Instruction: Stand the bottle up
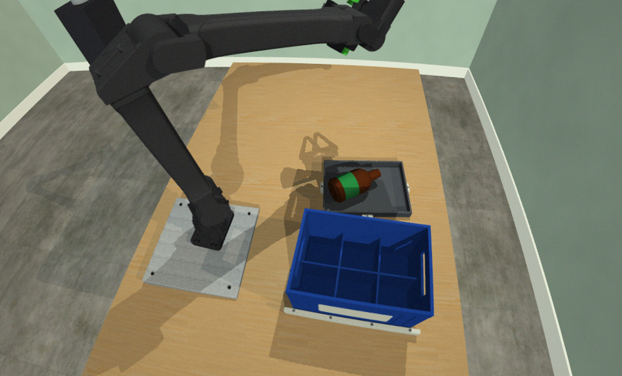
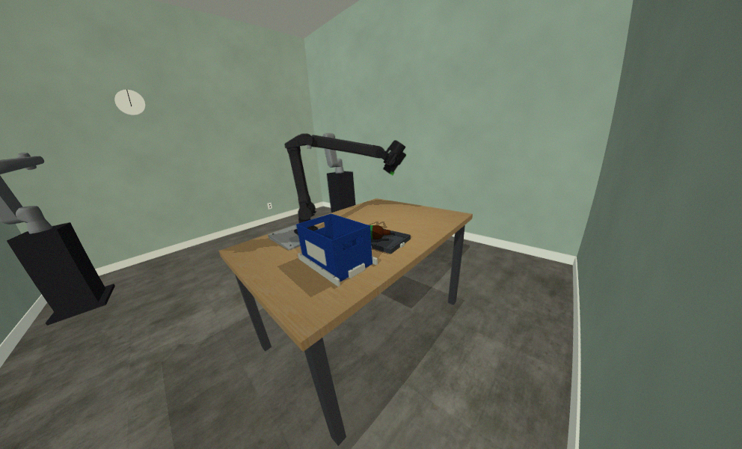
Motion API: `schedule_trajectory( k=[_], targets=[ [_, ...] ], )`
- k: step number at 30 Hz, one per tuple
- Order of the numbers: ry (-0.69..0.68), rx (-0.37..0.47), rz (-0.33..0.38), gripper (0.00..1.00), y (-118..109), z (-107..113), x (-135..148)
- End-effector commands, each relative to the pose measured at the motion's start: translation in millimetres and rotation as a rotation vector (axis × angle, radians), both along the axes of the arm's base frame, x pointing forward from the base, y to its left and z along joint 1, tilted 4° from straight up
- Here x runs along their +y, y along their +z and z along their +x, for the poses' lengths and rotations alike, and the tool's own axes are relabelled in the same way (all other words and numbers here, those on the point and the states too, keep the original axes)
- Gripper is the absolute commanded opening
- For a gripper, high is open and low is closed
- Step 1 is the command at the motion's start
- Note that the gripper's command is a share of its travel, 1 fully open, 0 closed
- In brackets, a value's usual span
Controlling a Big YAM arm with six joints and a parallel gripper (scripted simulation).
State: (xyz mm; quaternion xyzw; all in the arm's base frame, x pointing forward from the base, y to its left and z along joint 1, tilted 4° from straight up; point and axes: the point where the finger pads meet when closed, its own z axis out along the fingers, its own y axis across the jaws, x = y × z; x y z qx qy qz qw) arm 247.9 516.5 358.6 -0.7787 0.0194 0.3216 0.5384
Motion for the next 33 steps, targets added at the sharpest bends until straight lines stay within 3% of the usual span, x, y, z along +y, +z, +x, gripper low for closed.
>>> schedule_trajectory(
  k=[1, 17, 18, 21, 25, 31, 33],
  targets=[
    [0.001, -0.008, 0.01, 1.0, 6, 0, 0],
    [0.001, -0.008, 0.01, 1.0, 6, 0, 0],
    [0.001, -0.071, 0.081, 1.0, 53, 1, 2],
    [-0.042, -0.028, 0.032, 1.0, 46, 12, -2],
    [-0.187, 0.12, -0.151, 1.0, 7, 43, -1],
    [-0.398, 0.292, -0.354, 1.0, -22, 75, -17],
    [-0.399, 0.293, -0.355, 1.0, -22, 75, -17]
  ],
)
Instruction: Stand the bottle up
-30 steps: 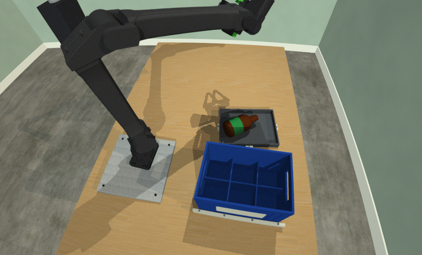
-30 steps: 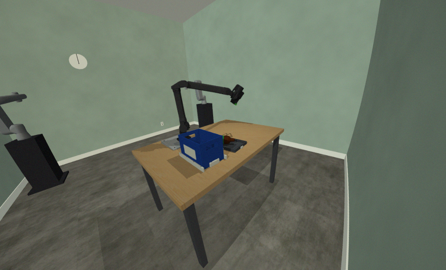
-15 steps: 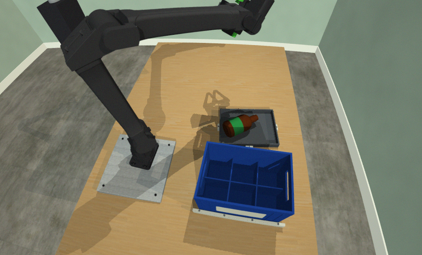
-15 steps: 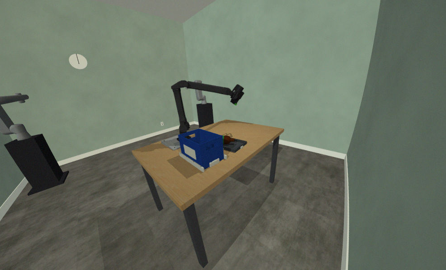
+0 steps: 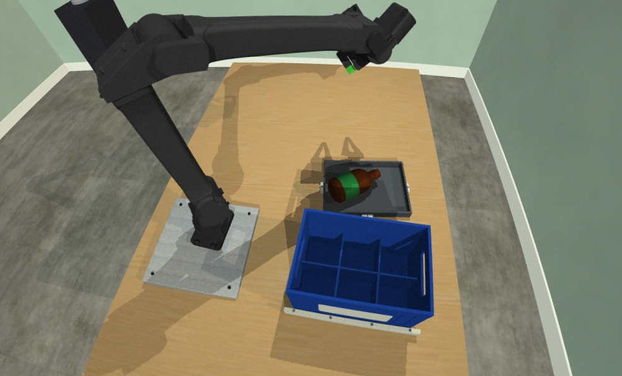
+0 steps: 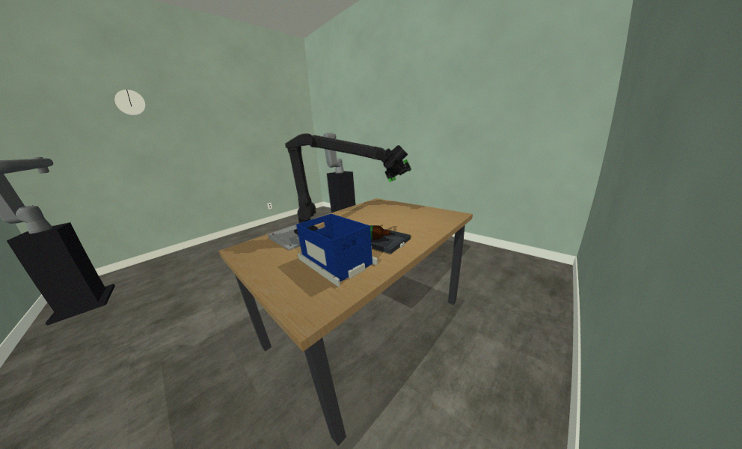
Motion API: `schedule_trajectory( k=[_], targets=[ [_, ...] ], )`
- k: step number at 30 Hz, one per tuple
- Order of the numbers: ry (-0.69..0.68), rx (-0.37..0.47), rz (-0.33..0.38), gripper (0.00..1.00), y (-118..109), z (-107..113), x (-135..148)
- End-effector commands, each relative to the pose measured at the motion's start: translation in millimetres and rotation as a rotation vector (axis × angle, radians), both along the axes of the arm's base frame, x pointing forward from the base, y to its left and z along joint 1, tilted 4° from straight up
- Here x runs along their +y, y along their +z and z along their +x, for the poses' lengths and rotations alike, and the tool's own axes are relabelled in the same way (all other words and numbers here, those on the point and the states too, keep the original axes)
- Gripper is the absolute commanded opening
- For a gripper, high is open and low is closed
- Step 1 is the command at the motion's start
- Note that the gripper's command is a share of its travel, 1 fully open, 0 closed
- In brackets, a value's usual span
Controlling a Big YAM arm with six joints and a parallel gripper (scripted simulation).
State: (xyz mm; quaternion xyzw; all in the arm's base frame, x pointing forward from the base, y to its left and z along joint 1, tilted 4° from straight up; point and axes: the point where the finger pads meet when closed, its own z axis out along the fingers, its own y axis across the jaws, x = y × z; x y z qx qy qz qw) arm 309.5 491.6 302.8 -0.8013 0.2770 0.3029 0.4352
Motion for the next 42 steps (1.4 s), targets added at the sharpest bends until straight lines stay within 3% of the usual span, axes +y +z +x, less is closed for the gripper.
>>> schedule_trajectory(
  k=[1, 2, 7, 15, 18, 19, 32, 35, 38, 42],
  targets=[
    [-0.049, 0.043, 0.004, 1.0, 34, 13, 8],
    [-0.139, 0.084, -0.045, 1.0, 44, 19, -6],
    [-0.35, 0.249, -0.235, 1.0, -3, 49, -25],
    [-0.671, 0.432, -0.454, 1.0, -38, 77, -70],
    [-0.702, 0.448, -0.473, 1.0, -40, 79, -75],
    [-0.813, 0.497, -0.533, 1.0, -47, 86, -93],
    [-1.337, 0.675, -0.803, 1.0, -82, 105, -183],
    [-1.356, 0.678, -0.811, 1.0, -83, 106, -186],
    [-1.552, 0.709, -0.887, 1.0, -88, 108, -221],
    [-1.653, 0.717, -0.922, 1.0, -89, 108, -240]
  ],
)
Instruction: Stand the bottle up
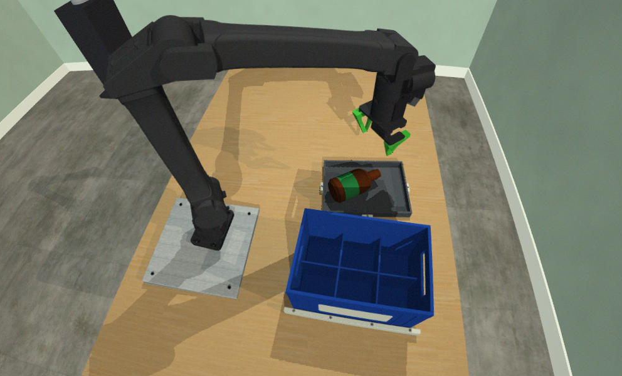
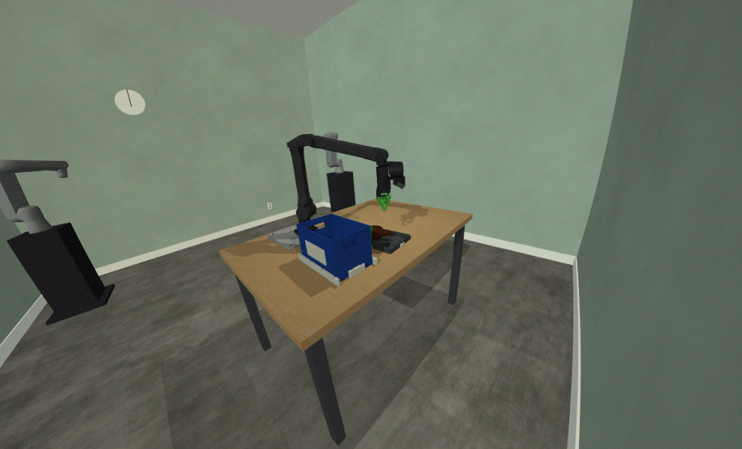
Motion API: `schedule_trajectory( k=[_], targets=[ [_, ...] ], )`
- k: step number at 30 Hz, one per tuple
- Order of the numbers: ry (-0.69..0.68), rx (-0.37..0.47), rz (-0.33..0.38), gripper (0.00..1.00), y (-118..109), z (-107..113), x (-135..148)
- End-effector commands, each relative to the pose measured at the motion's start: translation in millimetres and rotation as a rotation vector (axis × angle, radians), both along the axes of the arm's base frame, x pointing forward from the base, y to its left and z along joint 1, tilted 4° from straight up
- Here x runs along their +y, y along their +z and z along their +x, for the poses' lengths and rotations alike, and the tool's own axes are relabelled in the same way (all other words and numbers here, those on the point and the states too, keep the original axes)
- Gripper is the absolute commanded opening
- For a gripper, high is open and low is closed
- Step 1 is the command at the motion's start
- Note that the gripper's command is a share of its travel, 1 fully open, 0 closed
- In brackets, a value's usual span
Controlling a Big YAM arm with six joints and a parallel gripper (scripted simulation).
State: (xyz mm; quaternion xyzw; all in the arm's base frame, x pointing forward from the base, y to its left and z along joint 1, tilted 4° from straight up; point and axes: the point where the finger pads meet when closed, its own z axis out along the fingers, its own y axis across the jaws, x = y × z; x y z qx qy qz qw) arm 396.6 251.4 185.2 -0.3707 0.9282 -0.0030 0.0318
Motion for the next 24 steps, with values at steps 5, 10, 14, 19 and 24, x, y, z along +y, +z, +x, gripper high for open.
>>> schedule_trajectory(
  k=[5, 10, 14, 19, 24],
  targets=[
    [-0.119, -0.042, 0.008, 1.0, 34.6, 13.9, 6.9],
    [-0.126, -0.044, 0.008, 1.0, 34.7, 16.2, 3.9],
    [-0.127, -0.046, 0.01, 0.0, 34.7, 17.0, 4.1],
    [-0.123, -0.046, 0.01, 0.0, 34.7, 17.0, 4.1],
    [-0.123, -0.046, 0.01, 0.0, 34.7, 17.0, 4.1]
  ],
)
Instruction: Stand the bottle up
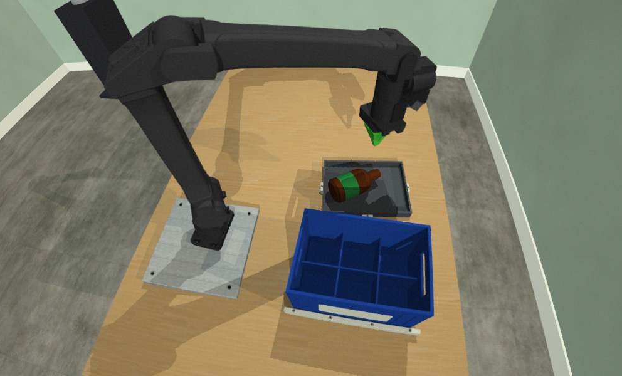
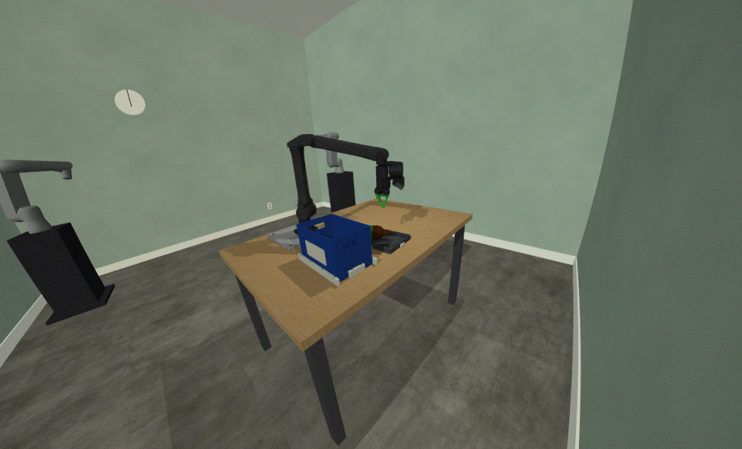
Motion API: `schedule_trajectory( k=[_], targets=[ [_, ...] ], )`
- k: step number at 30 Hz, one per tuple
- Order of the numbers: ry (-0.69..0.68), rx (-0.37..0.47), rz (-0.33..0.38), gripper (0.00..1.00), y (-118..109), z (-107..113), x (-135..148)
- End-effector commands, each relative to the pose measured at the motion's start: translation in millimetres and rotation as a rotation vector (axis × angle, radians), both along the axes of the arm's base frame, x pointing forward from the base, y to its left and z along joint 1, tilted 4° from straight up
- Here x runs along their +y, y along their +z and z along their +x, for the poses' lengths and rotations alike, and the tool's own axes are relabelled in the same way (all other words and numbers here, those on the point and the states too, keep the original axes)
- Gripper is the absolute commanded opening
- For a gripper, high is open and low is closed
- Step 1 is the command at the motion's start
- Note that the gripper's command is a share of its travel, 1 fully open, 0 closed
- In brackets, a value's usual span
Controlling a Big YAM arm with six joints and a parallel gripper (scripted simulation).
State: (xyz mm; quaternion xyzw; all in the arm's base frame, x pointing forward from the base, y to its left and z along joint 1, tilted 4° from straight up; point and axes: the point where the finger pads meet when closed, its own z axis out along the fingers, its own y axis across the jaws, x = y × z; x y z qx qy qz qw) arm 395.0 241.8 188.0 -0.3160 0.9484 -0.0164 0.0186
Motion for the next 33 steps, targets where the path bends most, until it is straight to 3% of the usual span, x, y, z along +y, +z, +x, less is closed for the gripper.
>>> schedule_trajectory(
  k=[1, 30, 31, 33],
  targets=[
    [-0.005, -0.064, 0.038, 0.0, 32.0, 18.6, 13.7],
    [-0.005, -0.064, 0.038, 0.0, 32.0, 18.6, 13.7],
    [-0.005, -0.064, 0.038, 0.61, 32.0, 18.6, 13.7],
    [-0.004, -0.064, 0.038, 0.61, 32.0, 18.6, 13.7]
  ],
)
